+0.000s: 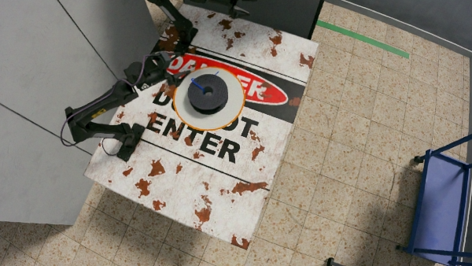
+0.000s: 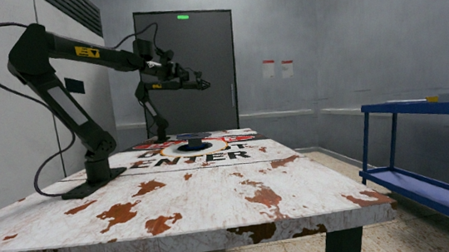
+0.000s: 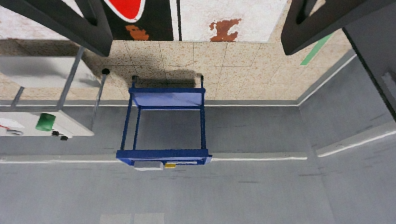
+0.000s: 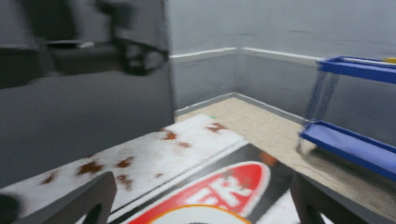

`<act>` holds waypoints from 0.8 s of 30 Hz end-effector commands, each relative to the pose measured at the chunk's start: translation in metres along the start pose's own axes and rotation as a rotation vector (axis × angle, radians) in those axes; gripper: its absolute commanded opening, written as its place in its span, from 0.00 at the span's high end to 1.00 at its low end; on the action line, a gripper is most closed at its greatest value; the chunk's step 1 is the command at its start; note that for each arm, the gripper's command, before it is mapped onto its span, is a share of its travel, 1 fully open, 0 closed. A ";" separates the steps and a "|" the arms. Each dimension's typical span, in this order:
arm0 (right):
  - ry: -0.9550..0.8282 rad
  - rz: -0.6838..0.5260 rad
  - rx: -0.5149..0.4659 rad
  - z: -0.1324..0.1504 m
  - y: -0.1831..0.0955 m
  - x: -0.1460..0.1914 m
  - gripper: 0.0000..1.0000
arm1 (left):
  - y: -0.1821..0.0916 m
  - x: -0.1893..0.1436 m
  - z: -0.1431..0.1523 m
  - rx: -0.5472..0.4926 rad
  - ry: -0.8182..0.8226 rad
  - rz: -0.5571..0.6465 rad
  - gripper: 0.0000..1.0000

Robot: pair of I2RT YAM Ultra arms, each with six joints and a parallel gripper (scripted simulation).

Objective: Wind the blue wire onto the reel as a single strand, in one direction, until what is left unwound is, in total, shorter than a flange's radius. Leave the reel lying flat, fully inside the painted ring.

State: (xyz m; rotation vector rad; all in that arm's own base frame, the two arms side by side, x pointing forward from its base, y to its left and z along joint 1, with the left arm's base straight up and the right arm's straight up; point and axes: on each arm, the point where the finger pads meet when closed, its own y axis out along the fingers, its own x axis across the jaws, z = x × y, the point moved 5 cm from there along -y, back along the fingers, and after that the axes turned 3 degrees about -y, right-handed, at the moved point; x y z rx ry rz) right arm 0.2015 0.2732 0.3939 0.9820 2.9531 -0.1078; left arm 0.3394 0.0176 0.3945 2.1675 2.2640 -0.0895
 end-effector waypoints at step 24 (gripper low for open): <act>0.020 0.836 -0.012 0.005 -0.117 -0.248 0.00 | -0.009 -0.016 -0.012 -0.035 -0.008 0.041 0.00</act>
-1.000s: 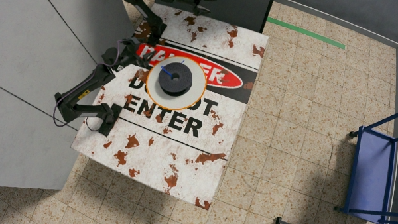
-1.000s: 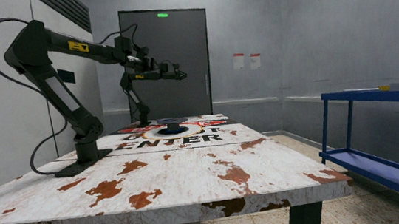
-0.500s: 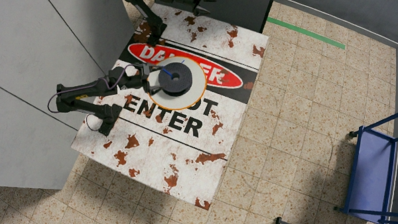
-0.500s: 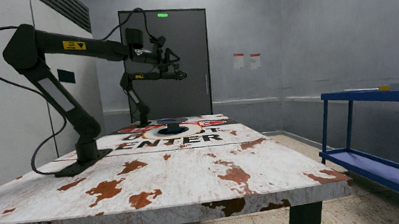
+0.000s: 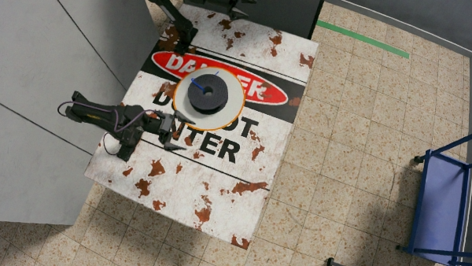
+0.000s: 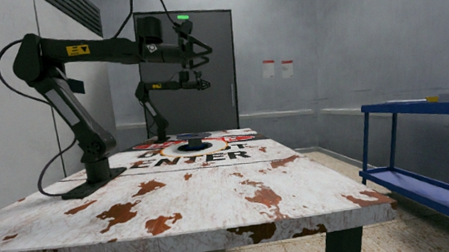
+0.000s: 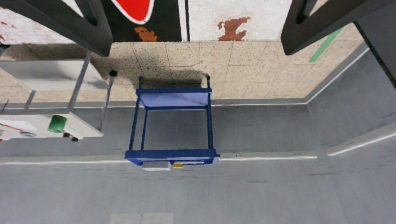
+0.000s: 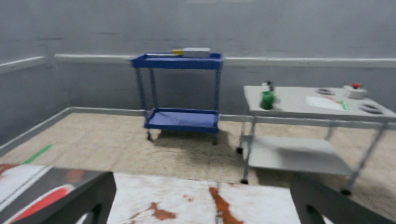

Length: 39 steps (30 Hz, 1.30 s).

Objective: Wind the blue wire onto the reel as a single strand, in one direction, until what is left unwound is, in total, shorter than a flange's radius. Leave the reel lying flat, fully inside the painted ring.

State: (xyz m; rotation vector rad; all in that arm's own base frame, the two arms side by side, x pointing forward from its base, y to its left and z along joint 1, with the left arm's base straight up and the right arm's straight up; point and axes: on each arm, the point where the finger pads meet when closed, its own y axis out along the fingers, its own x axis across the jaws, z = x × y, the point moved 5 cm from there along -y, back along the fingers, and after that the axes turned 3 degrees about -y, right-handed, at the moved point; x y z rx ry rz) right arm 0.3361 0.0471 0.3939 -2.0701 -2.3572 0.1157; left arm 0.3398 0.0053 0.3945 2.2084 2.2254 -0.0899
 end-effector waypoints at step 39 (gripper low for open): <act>-0.002 0.131 -0.050 -0.011 -0.011 -0.046 0.00 | -0.009 -0.005 -0.012 -0.037 -0.008 0.009 0.00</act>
